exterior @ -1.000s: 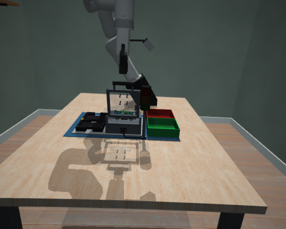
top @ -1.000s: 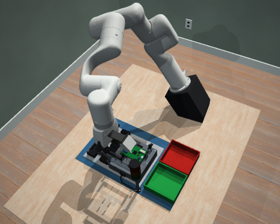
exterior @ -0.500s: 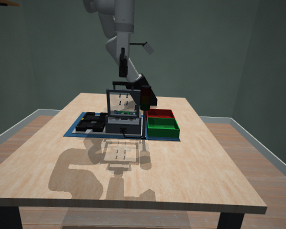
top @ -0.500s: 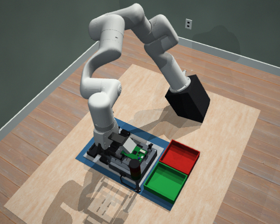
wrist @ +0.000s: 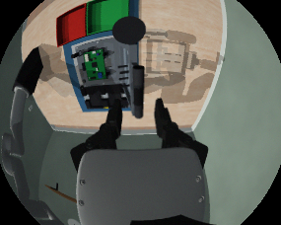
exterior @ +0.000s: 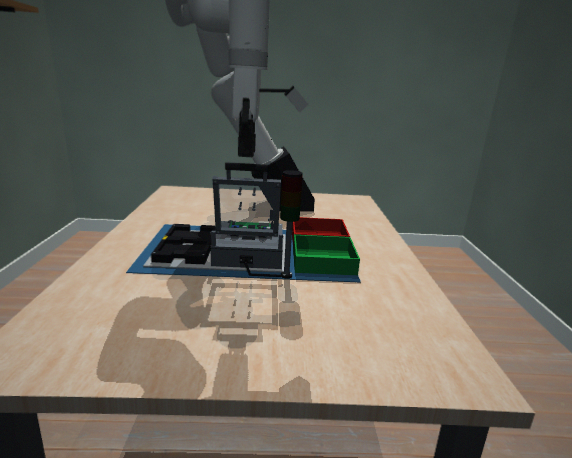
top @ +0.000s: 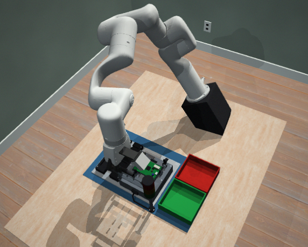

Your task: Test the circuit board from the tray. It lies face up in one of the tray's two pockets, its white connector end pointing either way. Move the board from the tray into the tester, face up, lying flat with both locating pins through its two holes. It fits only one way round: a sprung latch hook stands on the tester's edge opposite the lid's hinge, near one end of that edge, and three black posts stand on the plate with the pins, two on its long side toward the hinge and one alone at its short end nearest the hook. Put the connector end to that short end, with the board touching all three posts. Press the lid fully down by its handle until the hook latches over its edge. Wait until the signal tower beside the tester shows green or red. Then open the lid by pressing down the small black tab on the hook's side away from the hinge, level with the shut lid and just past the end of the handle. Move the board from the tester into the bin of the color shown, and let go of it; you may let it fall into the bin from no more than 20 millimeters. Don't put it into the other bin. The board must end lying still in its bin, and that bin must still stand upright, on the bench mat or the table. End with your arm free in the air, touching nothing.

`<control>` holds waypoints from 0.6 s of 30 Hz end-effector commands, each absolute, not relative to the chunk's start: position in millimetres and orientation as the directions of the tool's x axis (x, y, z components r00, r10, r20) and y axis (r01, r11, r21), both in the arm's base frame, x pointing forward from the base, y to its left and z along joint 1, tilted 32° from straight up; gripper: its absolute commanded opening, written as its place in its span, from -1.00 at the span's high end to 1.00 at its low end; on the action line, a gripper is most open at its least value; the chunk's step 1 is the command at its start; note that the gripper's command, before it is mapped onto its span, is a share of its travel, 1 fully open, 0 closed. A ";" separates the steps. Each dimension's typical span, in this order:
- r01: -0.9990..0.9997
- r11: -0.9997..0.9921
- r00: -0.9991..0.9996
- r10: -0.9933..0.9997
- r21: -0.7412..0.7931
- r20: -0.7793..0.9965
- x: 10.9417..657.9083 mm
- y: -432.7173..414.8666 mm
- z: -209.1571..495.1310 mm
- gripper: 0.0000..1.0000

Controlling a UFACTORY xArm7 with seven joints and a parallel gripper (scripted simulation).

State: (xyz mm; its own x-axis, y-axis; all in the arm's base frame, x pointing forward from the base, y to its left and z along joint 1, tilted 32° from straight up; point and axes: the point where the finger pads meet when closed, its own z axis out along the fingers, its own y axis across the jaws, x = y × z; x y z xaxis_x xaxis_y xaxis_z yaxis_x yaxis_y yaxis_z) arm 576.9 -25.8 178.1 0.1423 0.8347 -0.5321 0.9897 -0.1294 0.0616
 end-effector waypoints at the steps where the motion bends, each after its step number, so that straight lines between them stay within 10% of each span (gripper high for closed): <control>1: 0.990 -0.127 0.142 0.836 0.065 -0.530 578.0 -24.4 179.3 -0.01; 18: 0.990 -0.127 0.142 0.836 0.065 -0.530 578.6 -40.5 153.1 -0.01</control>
State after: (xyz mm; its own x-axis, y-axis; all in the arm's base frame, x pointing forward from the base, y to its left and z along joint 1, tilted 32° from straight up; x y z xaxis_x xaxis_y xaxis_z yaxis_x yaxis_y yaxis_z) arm 576.8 -37.3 159.6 0.1423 0.8345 -0.5323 0.9897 -0.1299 0.0609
